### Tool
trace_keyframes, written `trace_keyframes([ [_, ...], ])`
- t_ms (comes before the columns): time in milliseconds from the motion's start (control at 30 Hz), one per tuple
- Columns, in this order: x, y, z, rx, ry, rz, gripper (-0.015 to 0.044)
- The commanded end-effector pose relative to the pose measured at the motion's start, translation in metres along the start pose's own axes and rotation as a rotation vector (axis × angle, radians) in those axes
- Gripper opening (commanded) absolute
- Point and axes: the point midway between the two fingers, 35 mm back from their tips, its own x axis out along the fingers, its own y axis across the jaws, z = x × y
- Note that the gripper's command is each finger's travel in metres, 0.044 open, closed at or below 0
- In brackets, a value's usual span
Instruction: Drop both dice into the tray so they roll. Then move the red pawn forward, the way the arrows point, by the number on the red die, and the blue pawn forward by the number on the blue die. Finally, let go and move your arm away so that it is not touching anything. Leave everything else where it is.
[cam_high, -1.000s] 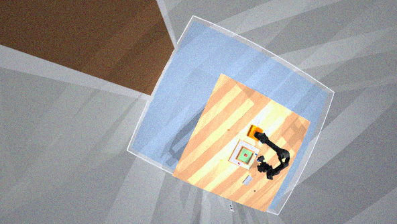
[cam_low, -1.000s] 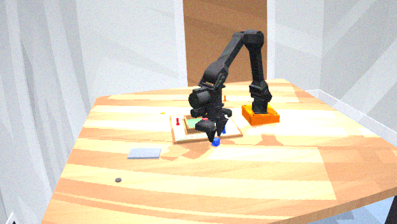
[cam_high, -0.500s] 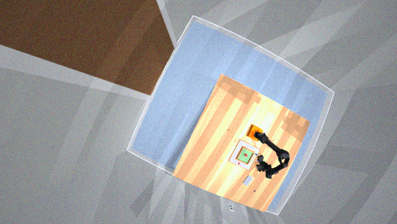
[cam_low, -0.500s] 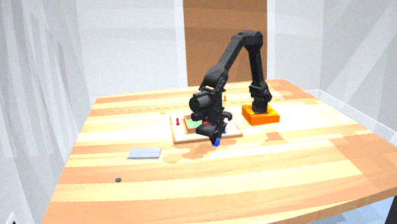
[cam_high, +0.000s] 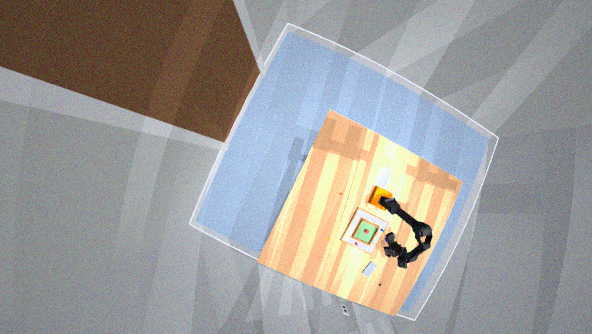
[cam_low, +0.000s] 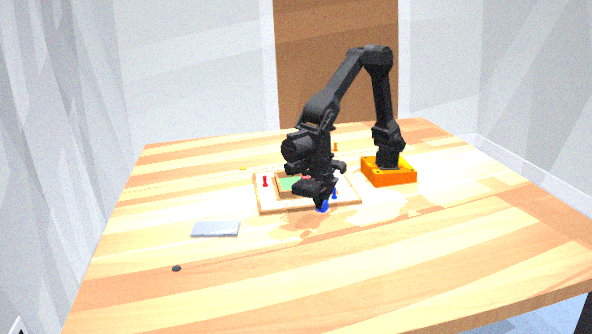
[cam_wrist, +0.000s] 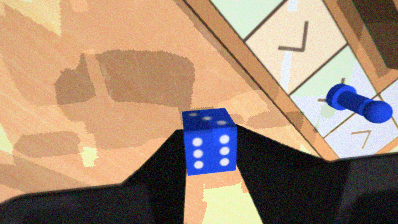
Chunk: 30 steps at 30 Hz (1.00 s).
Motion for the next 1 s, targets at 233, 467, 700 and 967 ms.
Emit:
trace_keyframes([
  [233, -0.074, 0.004, -0.004, 0.002, 0.002, 0.015, 0.0],
  [467, -0.104, -0.001, -0.006, 0.002, 0.002, 0.014, 0.0],
  [700, -0.099, -0.007, 0.018, -0.076, -0.003, 0.014, 0.0],
  [967, -0.091, -0.023, 0.061, -0.161, -0.023, 0.016, 0.0],
])
